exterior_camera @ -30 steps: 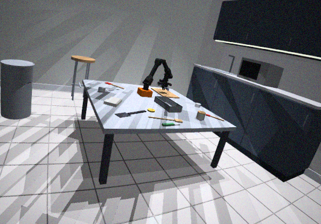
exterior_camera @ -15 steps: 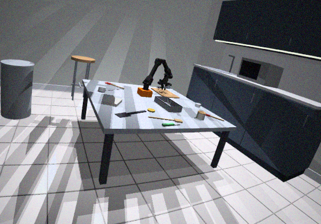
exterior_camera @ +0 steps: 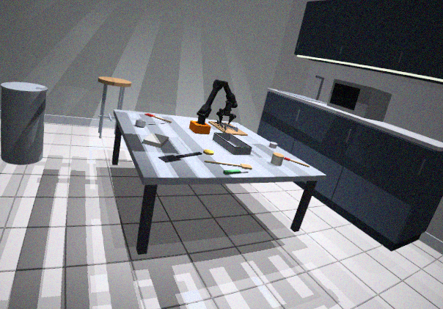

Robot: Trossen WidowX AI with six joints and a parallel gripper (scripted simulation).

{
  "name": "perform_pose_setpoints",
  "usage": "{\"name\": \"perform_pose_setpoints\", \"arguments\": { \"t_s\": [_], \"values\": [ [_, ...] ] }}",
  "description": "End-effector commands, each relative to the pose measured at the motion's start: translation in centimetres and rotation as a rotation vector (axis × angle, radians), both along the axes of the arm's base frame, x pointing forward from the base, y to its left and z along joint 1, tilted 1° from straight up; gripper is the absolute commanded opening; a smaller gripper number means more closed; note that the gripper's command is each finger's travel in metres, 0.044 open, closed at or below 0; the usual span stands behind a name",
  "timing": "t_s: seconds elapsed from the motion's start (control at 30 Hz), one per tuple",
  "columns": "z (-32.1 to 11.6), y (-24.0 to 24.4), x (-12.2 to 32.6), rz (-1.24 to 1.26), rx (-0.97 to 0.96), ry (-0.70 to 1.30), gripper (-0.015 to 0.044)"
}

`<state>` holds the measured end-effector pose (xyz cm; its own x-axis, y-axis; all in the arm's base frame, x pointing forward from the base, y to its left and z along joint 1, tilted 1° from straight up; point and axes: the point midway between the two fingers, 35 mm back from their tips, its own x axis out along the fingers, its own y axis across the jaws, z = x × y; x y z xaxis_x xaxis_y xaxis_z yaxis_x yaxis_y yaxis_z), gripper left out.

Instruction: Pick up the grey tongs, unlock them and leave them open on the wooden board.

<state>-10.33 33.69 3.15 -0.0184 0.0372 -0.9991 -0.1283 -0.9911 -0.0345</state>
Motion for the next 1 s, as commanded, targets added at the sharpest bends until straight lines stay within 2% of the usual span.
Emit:
{"name": "perform_pose_setpoints", "arguments": {
  "t_s": [0.0, 0.33, 0.57, 0.8, 0.97],
  "values": [
    [1.9, -3.0, -1.0, 0.002, 0.003, 0.001, 0.044],
    [5.2, -14.1, -1.6, -0.001, -0.006, 0.004, 0.044],
    [5.4, -14.2, -1.6, -0.001, -0.006, 0.004, 0.044],
    [9.9, -14.2, -1.4, 0.004, -0.005, 0.007, 0.044],
    [10.1, -14.2, -1.4, 0.004, -0.005, 0.007, 0.044]
  ]
}}
